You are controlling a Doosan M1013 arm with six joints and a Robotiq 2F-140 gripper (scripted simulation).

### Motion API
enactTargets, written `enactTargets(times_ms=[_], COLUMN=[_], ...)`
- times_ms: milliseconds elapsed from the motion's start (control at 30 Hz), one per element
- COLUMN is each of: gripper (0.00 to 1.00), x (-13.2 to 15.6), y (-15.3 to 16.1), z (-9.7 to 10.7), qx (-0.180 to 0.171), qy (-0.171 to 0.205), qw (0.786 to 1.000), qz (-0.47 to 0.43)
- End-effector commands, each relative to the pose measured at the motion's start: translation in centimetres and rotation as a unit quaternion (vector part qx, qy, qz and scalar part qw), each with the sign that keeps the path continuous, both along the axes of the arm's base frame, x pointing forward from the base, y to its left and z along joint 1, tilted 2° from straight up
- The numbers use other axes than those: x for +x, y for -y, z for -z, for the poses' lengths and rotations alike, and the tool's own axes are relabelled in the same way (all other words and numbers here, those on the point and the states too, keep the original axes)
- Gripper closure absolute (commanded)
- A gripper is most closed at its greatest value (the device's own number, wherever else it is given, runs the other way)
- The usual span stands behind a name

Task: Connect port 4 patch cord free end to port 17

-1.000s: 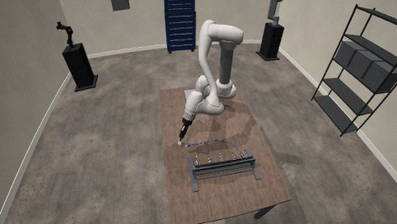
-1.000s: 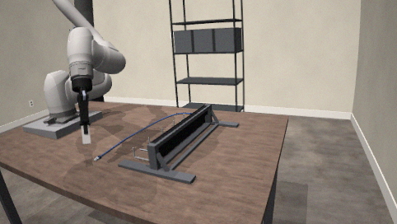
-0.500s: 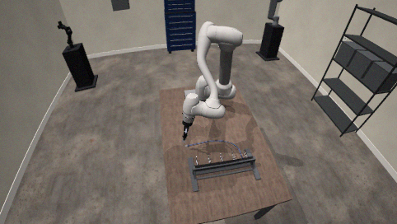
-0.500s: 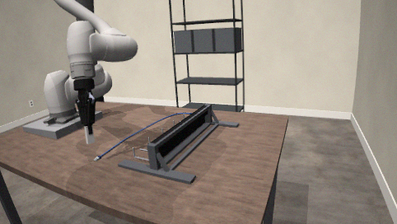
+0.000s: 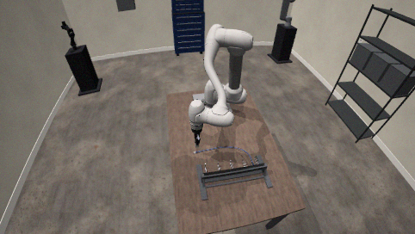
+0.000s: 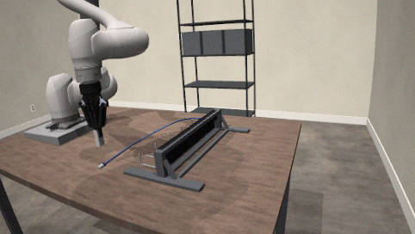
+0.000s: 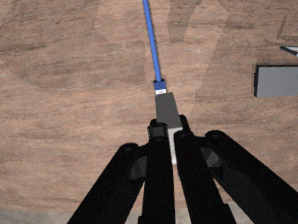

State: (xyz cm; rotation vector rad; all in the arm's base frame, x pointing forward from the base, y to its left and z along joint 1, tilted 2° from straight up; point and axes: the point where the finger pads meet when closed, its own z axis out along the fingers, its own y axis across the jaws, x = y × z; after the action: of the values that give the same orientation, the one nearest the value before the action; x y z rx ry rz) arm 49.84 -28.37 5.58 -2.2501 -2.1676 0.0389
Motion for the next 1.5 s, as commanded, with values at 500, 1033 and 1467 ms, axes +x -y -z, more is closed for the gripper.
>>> enactTargets(times_ms=[500,1033,1467], gripper=[1.00,1.00,0.78], x=[-0.15,-0.15,-0.17], y=[0.02,0.02,0.60], z=[0.12,0.12,0.15], qx=[0.008,0.008,0.008], qy=[-0.004,-0.004,-0.004], qw=[1.000,1.000,1.000], qz=[-0.006,-0.006,-0.007])
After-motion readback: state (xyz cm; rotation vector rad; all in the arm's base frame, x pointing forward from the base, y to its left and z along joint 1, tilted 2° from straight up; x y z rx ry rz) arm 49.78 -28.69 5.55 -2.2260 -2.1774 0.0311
